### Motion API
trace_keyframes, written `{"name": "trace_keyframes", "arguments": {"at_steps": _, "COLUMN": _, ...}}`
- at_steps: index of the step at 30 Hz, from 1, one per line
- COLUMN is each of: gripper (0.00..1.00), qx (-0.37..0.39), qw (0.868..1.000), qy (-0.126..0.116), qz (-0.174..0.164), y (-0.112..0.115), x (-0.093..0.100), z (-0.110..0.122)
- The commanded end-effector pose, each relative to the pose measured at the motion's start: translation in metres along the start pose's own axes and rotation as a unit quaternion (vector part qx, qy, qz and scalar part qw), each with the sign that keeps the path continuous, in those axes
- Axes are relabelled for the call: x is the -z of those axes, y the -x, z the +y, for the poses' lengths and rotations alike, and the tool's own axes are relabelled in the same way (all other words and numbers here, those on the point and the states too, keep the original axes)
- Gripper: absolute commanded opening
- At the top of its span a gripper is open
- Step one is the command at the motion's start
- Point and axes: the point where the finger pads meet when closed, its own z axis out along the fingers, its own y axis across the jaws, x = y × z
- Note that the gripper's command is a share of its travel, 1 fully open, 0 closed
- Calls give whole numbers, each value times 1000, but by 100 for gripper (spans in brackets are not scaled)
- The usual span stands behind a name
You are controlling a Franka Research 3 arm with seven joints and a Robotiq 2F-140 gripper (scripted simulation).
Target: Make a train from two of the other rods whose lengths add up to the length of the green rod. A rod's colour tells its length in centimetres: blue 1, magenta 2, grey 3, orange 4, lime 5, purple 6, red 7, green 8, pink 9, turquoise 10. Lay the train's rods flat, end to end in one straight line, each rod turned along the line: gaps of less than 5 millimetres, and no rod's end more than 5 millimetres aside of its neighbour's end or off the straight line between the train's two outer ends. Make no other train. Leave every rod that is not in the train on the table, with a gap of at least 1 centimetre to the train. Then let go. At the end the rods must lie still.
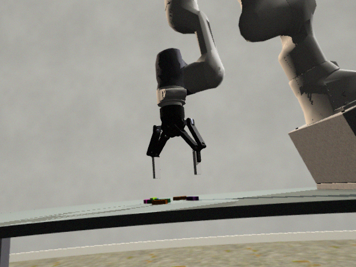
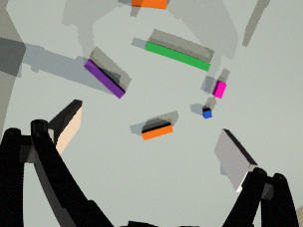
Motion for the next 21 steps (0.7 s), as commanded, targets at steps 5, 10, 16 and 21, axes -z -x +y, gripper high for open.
{"name": "trace_keyframes", "arguments": {"at_steps": 5, "gripper": 100, "qx": 130, "qw": 991, "qy": -6, "qz": 0, "y": -9, "x": -1, "z": -7}}
{"name": "trace_keyframes", "arguments": {"at_steps": 10, "gripper": 100, "qx": 187, "qw": 982, "qy": -6, "qz": 0, "y": -13, "x": 0, "z": -10}}
{"name": "trace_keyframes", "arguments": {"at_steps": 16, "gripper": 100, "qx": 248, "qw": 969, "qy": -4, "qz": 0, "y": -18, "x": 0, "z": -12}}
{"name": "trace_keyframes", "arguments": {"at_steps": 21, "gripper": 100, "qx": 252, "qw": 968, "qy": -4, "qz": 0, "y": -19, "x": 0, "z": -12}}
